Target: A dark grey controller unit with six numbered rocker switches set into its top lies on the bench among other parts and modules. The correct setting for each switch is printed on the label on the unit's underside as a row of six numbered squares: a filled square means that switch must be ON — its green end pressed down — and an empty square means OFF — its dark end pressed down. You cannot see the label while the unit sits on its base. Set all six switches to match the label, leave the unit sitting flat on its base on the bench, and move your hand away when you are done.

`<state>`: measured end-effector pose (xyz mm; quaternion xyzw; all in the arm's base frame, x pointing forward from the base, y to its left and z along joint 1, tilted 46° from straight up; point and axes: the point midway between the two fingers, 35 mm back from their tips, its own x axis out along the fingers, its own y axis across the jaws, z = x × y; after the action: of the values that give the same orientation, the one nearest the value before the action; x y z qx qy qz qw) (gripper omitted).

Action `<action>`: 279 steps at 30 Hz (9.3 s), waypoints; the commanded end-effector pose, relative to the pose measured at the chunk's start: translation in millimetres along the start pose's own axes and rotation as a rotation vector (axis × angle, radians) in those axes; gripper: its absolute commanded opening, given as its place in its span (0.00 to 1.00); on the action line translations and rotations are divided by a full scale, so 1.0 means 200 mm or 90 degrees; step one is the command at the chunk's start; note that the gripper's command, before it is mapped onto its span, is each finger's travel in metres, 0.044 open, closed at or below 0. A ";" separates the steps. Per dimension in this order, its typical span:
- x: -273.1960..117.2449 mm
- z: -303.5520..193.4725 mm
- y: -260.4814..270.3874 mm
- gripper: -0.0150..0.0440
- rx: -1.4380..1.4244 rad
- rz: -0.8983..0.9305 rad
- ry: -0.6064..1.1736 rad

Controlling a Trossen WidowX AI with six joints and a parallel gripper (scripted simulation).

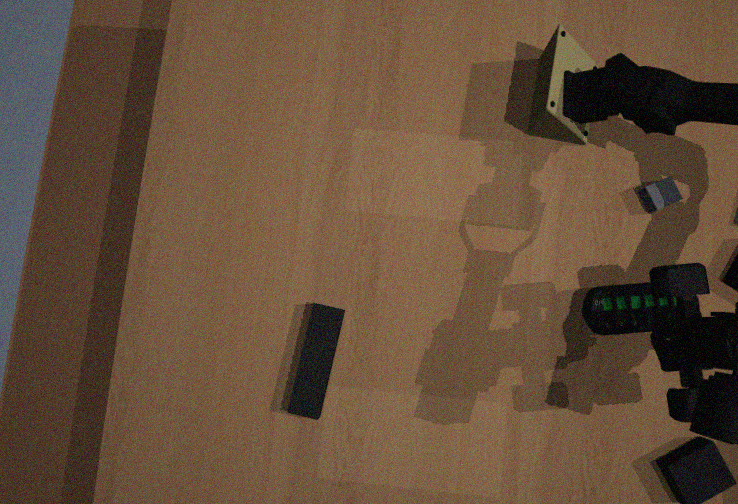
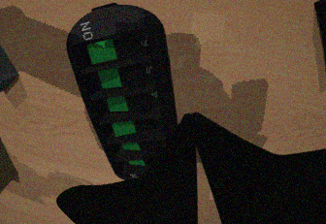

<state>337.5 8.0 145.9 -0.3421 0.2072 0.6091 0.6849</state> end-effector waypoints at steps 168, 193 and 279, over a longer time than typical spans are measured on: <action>0.26 0.26 0.01 0.25 -0.001 0.187 -0.004; 0.26 0.26 0.17 0.25 0.000 0.188 -0.004; -0.07 0.03 0.33 0.25 -0.229 0.003 0.001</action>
<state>270.0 0.1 149.3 -0.4602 0.0944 0.6356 0.6127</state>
